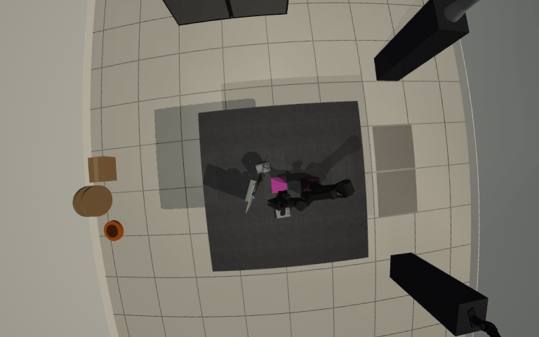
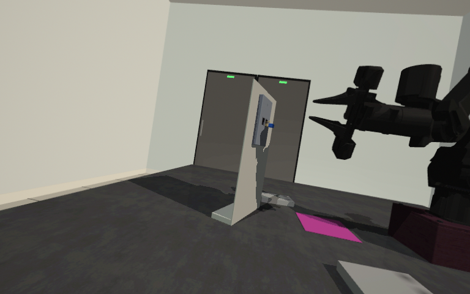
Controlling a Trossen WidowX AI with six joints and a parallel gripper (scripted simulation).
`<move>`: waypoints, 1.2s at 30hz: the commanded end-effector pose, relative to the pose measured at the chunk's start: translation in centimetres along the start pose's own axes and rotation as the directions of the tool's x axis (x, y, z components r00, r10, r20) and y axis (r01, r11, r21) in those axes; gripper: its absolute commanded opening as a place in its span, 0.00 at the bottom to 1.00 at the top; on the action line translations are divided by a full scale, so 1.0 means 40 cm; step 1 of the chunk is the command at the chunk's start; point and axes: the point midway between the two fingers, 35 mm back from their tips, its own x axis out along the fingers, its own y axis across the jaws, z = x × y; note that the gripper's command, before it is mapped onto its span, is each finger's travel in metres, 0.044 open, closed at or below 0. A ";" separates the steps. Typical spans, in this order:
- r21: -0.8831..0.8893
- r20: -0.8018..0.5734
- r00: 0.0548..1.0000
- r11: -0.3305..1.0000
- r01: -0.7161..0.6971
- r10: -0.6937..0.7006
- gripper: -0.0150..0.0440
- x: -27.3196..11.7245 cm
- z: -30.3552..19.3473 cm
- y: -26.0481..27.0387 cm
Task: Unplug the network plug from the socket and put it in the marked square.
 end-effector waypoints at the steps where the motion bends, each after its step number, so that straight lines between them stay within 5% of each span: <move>1: 0.116 0.003 1.000 0.993 0.014 -0.015 0.52 -0.020 -0.020 -0.032; 10: 0.386 0.007 0.999 0.922 0.027 -0.033 0.52 -0.071 -0.055 -0.087; 36: 0.389 0.009 1.000 0.921 0.023 -0.029 0.52 0.078 -0.016 -0.107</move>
